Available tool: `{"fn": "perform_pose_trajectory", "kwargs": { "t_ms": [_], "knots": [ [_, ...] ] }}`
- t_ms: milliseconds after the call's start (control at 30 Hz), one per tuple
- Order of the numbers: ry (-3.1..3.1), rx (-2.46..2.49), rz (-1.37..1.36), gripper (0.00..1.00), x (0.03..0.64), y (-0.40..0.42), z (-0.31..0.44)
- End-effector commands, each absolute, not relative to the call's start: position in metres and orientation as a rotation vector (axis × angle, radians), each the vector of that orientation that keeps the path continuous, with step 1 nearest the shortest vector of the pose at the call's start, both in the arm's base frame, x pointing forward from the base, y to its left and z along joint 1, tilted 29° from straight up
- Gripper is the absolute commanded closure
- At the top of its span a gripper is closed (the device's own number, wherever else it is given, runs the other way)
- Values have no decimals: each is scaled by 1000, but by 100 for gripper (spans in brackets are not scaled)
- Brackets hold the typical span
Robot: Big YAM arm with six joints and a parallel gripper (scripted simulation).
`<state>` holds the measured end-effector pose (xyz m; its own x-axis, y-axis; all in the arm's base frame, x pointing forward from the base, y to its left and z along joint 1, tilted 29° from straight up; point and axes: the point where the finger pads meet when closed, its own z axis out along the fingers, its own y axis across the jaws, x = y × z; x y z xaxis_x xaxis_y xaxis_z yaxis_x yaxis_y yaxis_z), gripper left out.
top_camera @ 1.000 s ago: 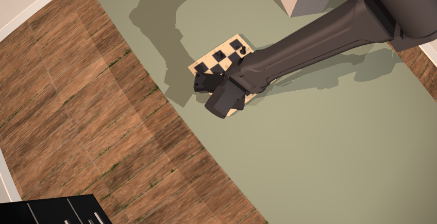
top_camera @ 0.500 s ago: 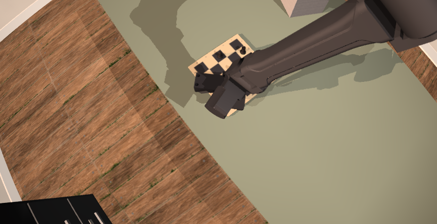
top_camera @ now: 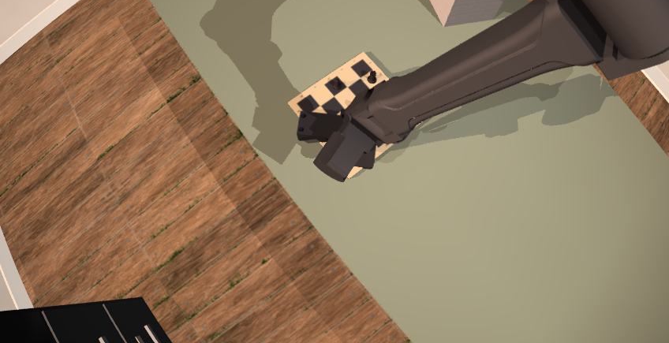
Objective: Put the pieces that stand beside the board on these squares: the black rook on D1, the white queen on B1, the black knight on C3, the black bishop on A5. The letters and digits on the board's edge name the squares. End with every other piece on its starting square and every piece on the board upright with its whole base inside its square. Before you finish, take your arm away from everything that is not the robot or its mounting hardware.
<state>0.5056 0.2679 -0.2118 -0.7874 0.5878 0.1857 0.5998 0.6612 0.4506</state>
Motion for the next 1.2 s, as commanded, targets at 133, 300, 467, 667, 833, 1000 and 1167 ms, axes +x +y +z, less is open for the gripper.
{"fn": "perform_pose_trajectory", "kwargs": {
  "t_ms": [133,300,467,667,833,1000,1167],
  "knots": [
    [-2858,-1014,-812,100,513,272,-201],
    [-2859,-1011,-812,100,512,272,-201],
    [-2863,-1003,-814,100,512,274,-200],
    [-2865,-1003,-816,100,513,273,-199],
    [-2865,-1003,-816,100,513,273,-199],
    [-2865,-1003,-816,100,513,273,-199],
    [-2865,-1003,-816,100,513,273,-199]
  ]
}}
